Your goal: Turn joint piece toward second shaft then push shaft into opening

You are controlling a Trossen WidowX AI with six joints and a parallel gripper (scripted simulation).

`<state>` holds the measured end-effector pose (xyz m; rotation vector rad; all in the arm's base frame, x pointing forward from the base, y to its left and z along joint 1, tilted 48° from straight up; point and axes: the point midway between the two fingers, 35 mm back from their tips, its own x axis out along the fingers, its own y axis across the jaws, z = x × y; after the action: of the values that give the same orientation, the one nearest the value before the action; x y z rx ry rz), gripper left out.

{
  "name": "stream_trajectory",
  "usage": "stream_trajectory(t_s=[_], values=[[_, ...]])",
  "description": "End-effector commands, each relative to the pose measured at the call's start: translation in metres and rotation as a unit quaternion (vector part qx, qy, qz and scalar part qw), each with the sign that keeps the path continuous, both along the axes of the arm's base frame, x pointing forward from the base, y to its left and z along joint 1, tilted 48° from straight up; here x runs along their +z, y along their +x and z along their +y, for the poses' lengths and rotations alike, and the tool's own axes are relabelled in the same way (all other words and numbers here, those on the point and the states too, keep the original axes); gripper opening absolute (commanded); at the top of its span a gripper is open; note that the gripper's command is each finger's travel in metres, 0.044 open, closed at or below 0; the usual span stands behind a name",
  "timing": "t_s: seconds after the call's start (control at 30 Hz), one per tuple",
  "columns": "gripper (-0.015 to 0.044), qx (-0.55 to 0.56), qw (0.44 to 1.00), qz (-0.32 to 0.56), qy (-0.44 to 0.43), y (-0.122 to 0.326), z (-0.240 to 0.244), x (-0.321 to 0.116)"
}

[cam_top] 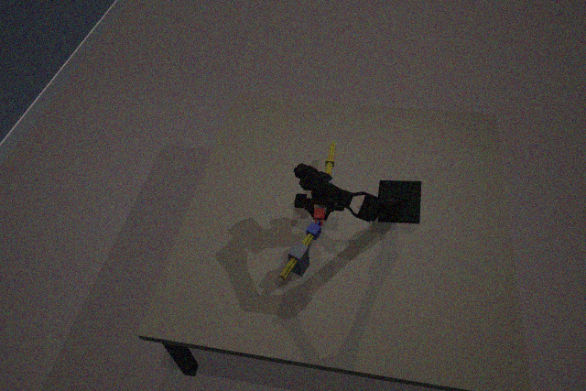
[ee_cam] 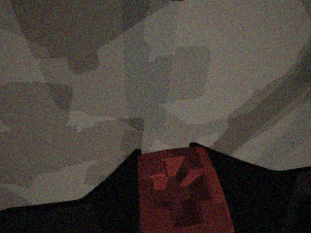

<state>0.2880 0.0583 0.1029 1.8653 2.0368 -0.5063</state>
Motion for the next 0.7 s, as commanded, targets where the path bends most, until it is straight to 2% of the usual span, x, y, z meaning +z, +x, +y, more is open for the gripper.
stream_trajectory(t_s=[0.0, 0.07, 0.43, 0.67], values=[[0.0147, 0.000, 1.000, 0.000, 0.000, 0.0000, 0.0000, -0.0001], [0.0147, 0.000, 1.000, 0.000, 0.000, 0.0000, 0.0000, -0.0001], [0.0436, 0.000, 1.000, 0.000, 0.000, 0.0000, 0.0000, -0.0001], [0.0440, 0.000, 1.000, 0.000, 0.000, 0.0000, 0.0000, -0.0001]])
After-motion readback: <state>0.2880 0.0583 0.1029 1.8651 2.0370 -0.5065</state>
